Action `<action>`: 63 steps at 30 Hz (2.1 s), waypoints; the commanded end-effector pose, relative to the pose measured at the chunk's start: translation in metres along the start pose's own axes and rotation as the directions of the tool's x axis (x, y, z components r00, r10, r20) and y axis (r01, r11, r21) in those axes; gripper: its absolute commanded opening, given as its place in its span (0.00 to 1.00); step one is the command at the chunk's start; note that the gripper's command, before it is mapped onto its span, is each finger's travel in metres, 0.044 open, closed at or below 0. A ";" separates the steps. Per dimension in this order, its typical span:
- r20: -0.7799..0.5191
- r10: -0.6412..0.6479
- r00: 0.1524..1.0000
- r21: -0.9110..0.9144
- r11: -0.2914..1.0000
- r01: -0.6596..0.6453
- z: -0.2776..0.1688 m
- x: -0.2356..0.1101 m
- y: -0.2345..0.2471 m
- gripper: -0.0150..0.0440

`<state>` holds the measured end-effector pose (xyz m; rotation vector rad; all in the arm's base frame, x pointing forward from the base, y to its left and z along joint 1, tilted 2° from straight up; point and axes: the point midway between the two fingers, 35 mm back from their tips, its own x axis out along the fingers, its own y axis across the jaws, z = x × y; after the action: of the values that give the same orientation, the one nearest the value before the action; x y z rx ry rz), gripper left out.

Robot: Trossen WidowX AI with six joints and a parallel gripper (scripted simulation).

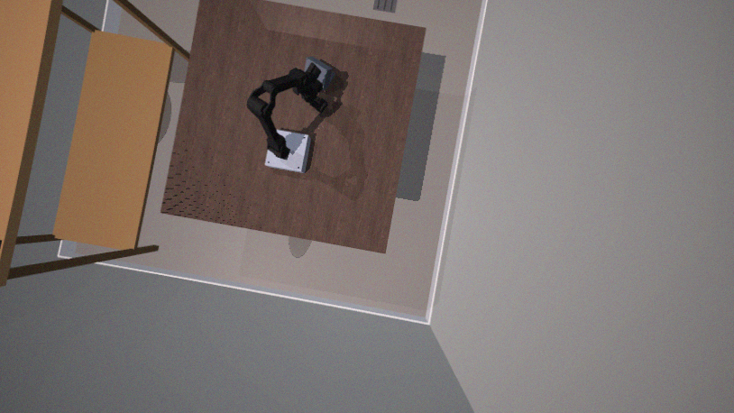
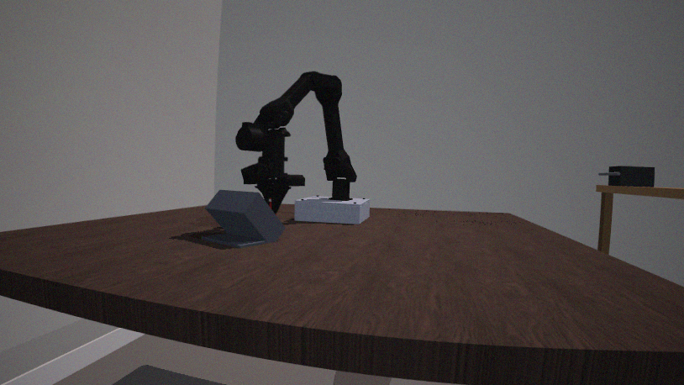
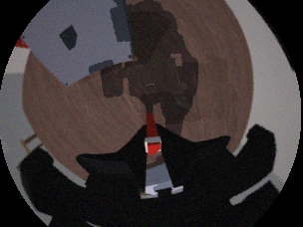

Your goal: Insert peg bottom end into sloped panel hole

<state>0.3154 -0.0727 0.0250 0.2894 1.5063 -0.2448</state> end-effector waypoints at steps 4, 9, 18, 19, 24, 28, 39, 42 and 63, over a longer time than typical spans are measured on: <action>0.001 0.001 1.000 0.000 1.000 -0.001 0.000 0.000 0.000 0.25; 0.001 0.001 1.000 0.000 1.000 -0.001 0.000 -0.003 0.000 0.25; 0.001 -0.002 1.000 0.000 1.000 0.002 0.003 -0.039 0.001 0.25; 0.000 -0.003 1.000 0.000 1.000 0.003 0.003 -0.044 0.001 0.25; 0.000 -0.004 1.000 0.000 1.000 0.004 0.002 -0.065 0.001 0.25; 0.000 -0.005 1.000 0.000 1.000 0.005 0.002 -0.079 0.002 0.25; 0.049 -0.013 0.999 -0.011 1.000 0.013 0.004 -0.079 0.007 0.25; 0.068 -0.015 0.998 -0.016 1.000 0.016 0.005 -0.079 0.008 0.25; 0.206 -0.024 0.978 -0.041 0.999 0.033 0.010 -0.079 0.021 0.25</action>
<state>0.3267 -0.0588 0.1030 0.2081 1.3342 -0.2485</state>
